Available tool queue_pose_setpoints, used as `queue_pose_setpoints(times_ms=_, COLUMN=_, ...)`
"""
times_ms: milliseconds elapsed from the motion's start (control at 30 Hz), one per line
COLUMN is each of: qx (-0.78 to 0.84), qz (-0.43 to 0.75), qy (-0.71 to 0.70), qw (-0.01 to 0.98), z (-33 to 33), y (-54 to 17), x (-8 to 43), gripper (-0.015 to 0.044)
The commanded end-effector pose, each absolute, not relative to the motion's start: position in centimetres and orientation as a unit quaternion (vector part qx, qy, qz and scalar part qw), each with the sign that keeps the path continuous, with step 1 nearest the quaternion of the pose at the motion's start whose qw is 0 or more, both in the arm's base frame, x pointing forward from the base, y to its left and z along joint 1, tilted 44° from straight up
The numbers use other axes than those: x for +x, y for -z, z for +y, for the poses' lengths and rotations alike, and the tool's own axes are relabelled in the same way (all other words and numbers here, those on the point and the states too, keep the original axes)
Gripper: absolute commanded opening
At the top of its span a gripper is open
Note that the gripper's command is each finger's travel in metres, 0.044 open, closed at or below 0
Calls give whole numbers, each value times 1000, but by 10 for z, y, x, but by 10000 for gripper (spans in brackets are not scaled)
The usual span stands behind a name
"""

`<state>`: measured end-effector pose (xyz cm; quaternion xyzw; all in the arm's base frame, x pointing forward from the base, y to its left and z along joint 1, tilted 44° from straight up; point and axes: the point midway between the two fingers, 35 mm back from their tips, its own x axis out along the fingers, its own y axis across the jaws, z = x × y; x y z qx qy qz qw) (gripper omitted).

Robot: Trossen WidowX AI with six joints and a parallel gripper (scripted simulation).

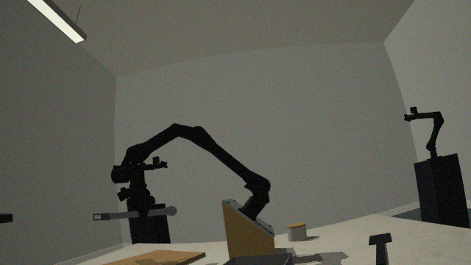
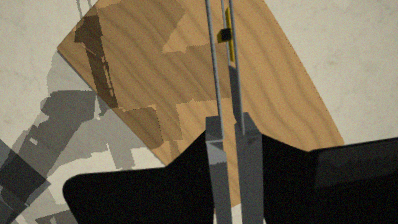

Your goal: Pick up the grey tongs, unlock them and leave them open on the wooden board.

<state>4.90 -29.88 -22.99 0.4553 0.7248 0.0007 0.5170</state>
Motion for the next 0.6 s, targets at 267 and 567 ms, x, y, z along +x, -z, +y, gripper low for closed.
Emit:
queue_pose_setpoints(times_ms=267, qx=449, qz=728, qy=6, qw=518, z=-298, y=236, x=49, gripper=-150)
queue_pose_setpoints(times_ms=567, qx=445, qz=728, qy=11, qw=522, z=-290, y=248, x=49, gripper=-150)
